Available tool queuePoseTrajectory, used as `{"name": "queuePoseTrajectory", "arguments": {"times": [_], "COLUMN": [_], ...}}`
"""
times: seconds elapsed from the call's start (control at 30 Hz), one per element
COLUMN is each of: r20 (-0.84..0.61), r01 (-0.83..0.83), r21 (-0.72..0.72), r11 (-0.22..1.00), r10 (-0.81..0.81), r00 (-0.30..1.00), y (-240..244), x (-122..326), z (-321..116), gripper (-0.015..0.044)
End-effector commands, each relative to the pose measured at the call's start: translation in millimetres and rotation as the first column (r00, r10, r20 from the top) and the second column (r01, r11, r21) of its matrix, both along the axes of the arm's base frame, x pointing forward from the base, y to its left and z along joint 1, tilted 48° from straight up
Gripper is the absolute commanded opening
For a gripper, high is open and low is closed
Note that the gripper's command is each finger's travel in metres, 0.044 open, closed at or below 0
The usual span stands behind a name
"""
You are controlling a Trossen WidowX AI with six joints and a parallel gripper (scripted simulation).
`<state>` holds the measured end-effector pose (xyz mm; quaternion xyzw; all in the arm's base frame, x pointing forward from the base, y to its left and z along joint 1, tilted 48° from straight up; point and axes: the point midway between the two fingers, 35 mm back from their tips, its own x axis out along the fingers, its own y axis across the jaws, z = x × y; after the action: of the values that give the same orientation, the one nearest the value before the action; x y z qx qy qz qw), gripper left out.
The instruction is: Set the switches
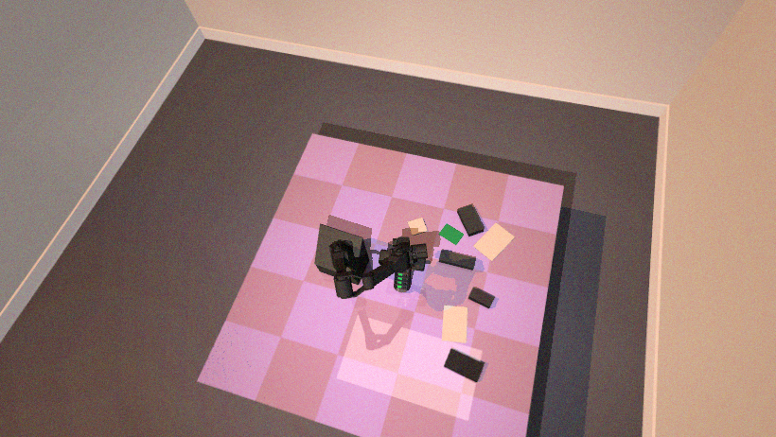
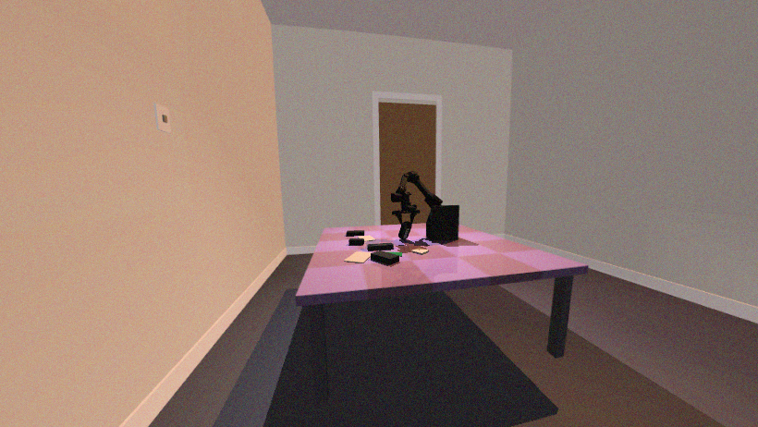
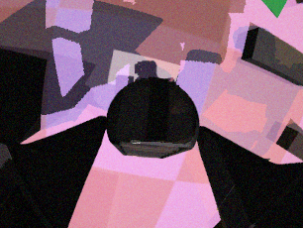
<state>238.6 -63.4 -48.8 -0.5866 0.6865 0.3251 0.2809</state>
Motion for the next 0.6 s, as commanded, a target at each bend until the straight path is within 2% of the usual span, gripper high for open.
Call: {"name": "queuePoseTrajectory", "arguments": {"times": [0.0,0.57], "r20": [-0.001,0.001], "r01": [-0.003,0.000], "r21": [0.008,0.031], "r11": [1.000,1.000], "r10": [0.003,0.000], "r00": [1.000,1.000], "y": [-0.6,-5.7], "x": [0.1,0.8], "z": [3.7,13.6], "gripper": [0.0336,0.0336]}}
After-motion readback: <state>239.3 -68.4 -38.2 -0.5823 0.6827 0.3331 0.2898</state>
